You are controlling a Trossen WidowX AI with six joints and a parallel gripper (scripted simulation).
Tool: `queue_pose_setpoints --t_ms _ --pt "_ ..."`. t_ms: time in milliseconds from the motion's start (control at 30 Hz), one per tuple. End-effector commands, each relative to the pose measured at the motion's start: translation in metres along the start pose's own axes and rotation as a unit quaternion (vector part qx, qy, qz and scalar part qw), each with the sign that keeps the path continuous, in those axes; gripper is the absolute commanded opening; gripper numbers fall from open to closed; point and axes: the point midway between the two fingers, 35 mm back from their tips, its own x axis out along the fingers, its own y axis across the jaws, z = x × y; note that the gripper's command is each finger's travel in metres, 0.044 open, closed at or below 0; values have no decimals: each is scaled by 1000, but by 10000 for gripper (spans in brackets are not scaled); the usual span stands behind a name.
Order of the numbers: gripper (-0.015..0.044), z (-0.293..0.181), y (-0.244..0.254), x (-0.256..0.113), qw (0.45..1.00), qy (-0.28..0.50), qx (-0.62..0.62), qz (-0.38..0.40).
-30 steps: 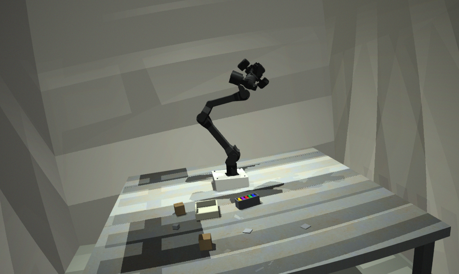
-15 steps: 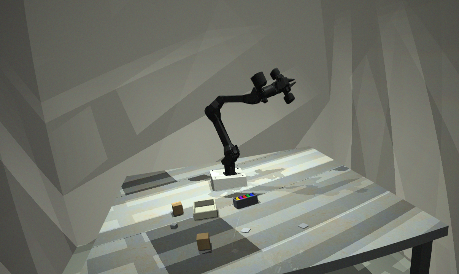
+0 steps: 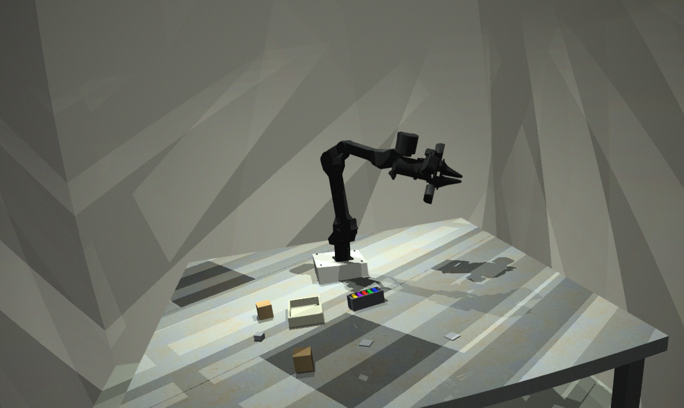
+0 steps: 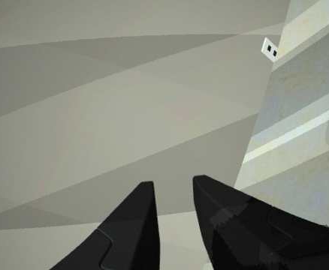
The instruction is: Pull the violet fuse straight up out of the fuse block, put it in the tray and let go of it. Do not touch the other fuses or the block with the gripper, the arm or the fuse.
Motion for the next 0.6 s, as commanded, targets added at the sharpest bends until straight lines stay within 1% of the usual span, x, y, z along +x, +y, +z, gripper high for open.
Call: queue_pose_setpoints --t_ms 0,133,300,433,567 --pt "64 13 -59 -5 996 -6 -14 -92" --pt "64 20 -127 -23 981 4 -18 -192" --pt "64 18 -201 -56 952 38 -17 -304" --pt "64 13 -241 -81 928 63 -4 -366" --pt "64 2 -277 -109 901 106 0 -420"
